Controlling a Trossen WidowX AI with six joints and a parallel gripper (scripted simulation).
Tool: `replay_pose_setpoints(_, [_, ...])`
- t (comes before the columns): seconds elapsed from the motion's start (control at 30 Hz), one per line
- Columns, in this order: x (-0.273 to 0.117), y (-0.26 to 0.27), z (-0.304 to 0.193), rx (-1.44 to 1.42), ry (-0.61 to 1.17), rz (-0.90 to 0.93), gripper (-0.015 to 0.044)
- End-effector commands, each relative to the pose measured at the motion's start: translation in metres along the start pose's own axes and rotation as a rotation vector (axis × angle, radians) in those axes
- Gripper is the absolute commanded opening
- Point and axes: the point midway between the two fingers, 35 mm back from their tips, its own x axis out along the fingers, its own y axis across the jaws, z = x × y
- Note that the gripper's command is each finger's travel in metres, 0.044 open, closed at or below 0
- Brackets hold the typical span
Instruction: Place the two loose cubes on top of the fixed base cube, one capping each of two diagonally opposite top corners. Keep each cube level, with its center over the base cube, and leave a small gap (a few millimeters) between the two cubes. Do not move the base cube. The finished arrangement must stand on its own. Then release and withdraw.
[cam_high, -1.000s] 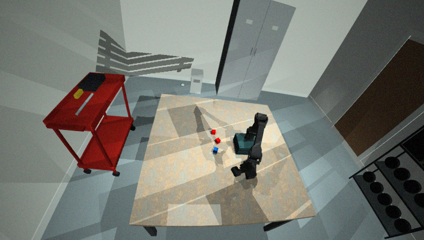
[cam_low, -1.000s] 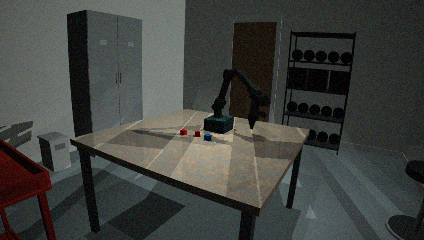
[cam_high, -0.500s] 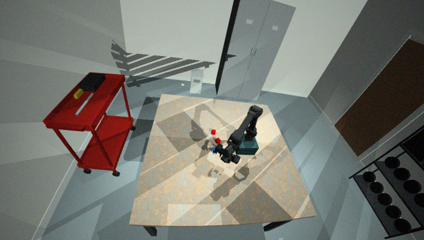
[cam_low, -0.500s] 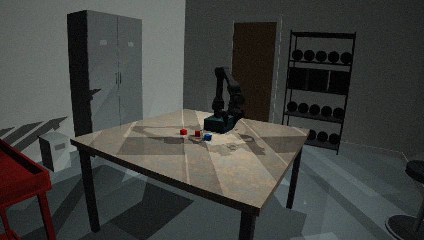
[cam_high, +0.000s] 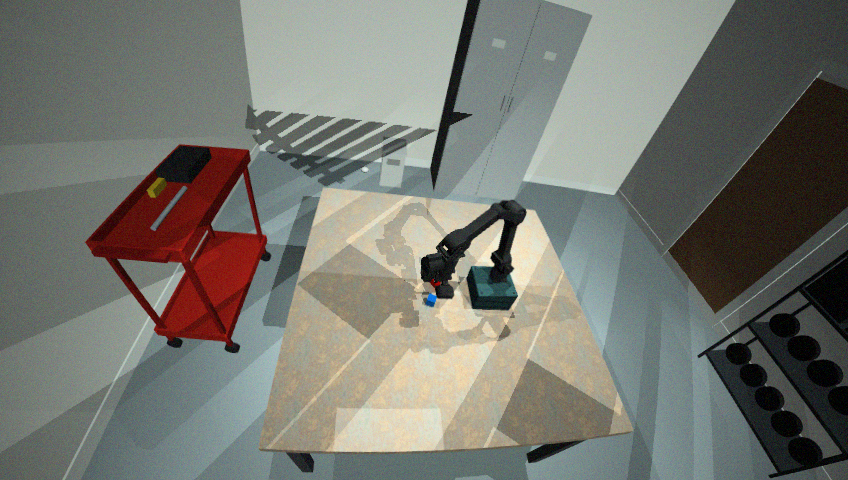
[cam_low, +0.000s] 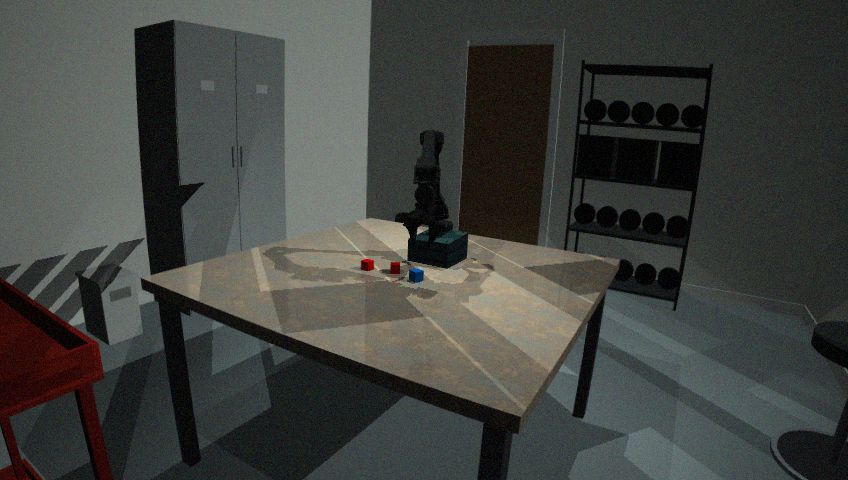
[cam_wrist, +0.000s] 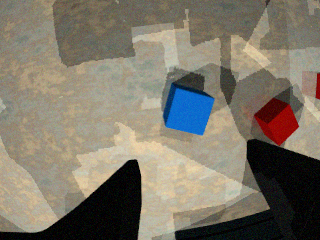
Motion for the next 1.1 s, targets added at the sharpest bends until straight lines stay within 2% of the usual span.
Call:
replay_pose_setpoints(0.0, [0.000, -0.029, -0.005, 0.233, 0.023, 0.005, 0.0265])
replay_pose_setpoints(0.43, [-0.004, -0.117, -0.032, 1.033, 0.074, 0.006, 0.0265])
replay_pose_setpoints(0.63, [-0.003, -0.118, -0.033, 1.043, 0.074, 0.006, 0.0265])
replay_pose_setpoints(0.83, [0.051, -0.116, -0.035, 1.043, 0.074, 0.006, 0.0265])
replay_pose_setpoints(1.07, [0.063, -0.116, -0.037, 1.043, 0.075, 0.006, 0.0265])
